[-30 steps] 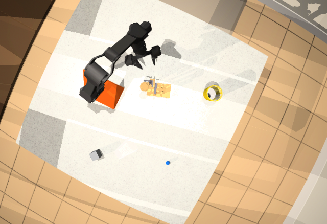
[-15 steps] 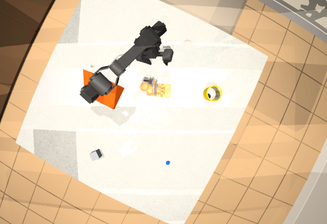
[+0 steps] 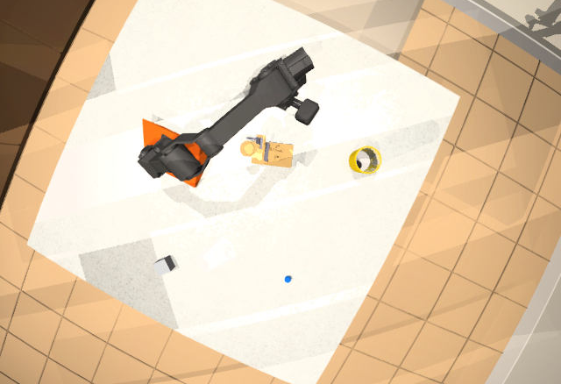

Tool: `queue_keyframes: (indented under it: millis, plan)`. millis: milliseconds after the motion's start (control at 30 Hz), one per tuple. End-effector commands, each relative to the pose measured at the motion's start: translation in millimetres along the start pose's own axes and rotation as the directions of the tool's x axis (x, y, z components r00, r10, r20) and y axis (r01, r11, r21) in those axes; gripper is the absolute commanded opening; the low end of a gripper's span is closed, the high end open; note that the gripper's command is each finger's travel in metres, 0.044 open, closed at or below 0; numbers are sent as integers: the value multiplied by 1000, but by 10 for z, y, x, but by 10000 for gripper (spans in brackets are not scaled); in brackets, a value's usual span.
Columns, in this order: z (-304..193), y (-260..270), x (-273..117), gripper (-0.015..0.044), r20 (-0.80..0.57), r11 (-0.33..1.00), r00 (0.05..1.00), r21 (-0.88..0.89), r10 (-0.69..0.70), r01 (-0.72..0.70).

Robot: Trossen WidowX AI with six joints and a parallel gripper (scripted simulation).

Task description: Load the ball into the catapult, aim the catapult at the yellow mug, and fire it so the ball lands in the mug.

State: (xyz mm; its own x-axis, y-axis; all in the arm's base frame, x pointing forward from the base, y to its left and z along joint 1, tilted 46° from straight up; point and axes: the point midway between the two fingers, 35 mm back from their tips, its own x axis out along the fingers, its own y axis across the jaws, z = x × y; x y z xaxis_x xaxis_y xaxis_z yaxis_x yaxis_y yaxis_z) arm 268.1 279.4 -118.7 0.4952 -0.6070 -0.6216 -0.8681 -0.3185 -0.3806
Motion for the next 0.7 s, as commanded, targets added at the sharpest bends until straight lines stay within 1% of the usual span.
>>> queue_keyframes:
  millis: [0, 333, 667]
  plan:
    - [9, -231, -32, 440, 45, 994, 999, 113, 1, -7]
    - [-54, -874, -54, 440, 145, 917, 989, 398, -21, -39]
    - [-195, -1504, -67, 440, 222, 752, 972, 653, -74, -92]
